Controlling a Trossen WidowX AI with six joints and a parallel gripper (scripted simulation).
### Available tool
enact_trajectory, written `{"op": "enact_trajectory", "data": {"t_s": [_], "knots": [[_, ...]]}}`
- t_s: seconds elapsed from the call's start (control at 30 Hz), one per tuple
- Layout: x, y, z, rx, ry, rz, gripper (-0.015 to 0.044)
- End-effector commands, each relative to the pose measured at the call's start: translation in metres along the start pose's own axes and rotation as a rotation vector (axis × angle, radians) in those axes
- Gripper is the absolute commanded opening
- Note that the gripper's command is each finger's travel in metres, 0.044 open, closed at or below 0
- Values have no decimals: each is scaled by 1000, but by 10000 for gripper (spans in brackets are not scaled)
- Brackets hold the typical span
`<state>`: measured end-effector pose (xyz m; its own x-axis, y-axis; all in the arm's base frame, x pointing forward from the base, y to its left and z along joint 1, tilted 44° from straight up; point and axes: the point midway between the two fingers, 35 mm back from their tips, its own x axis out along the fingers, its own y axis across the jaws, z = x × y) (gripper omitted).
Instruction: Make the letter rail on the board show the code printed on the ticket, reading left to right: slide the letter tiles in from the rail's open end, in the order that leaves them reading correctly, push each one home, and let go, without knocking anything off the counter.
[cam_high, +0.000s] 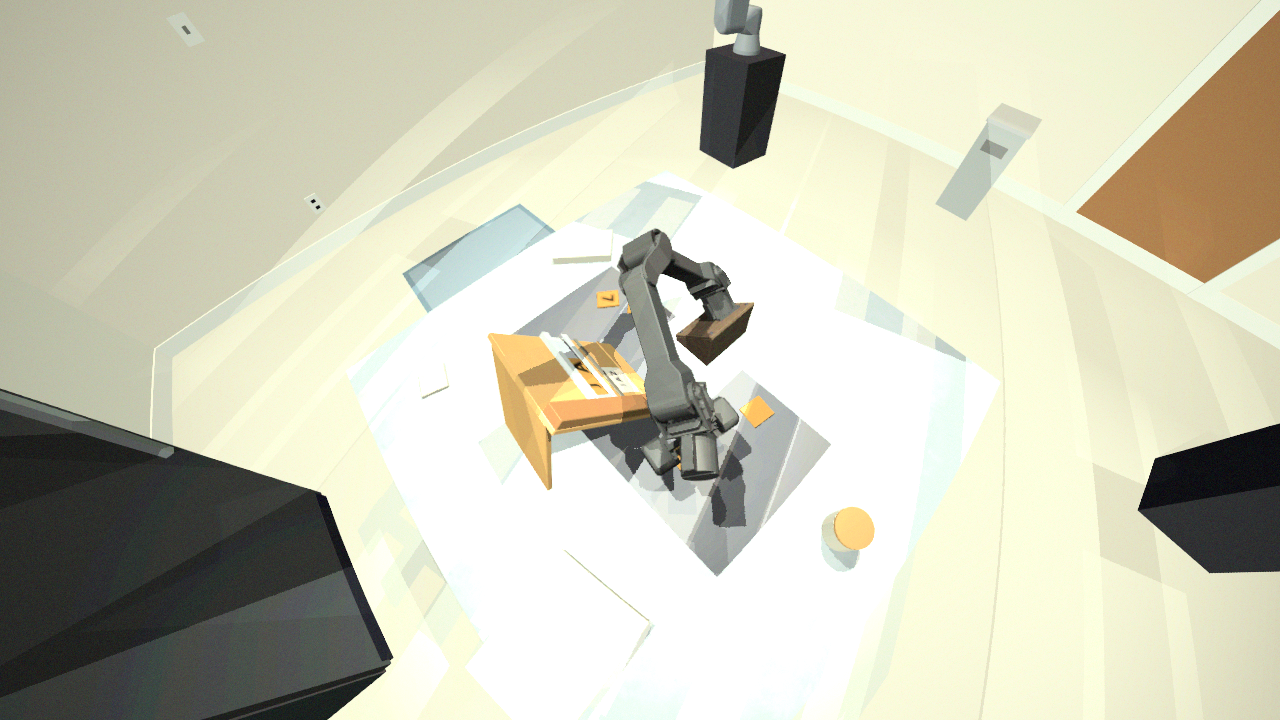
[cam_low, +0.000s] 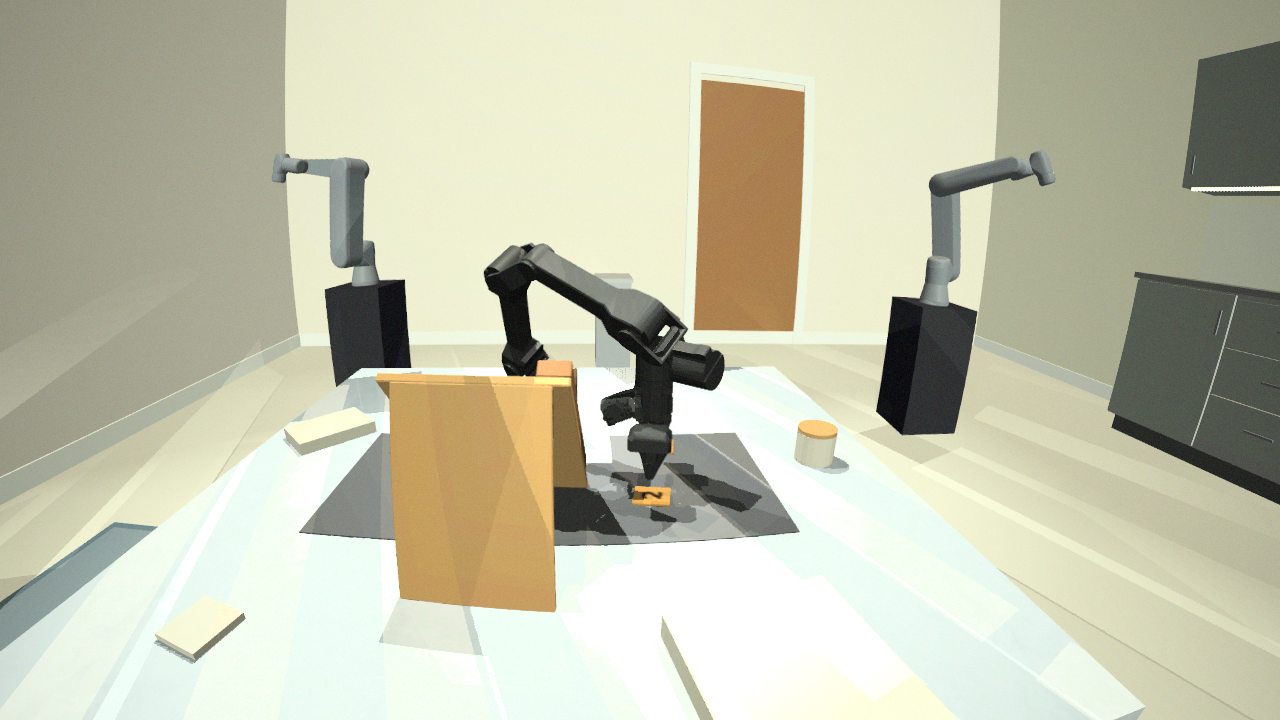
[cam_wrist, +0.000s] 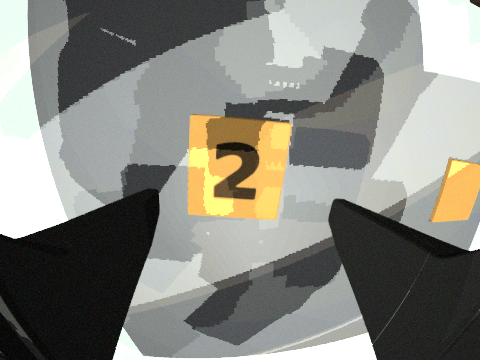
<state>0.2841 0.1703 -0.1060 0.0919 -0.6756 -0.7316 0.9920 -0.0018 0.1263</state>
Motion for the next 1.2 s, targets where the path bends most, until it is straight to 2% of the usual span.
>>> {"op": "enact_trajectory", "data": {"t_s": [0.0,0.23,1.17], "knots": [[0,1,-3,13,6,-1,340],[32,2,-3,14,5,0,340],[53,3,-3,14,4,0,340]]}}
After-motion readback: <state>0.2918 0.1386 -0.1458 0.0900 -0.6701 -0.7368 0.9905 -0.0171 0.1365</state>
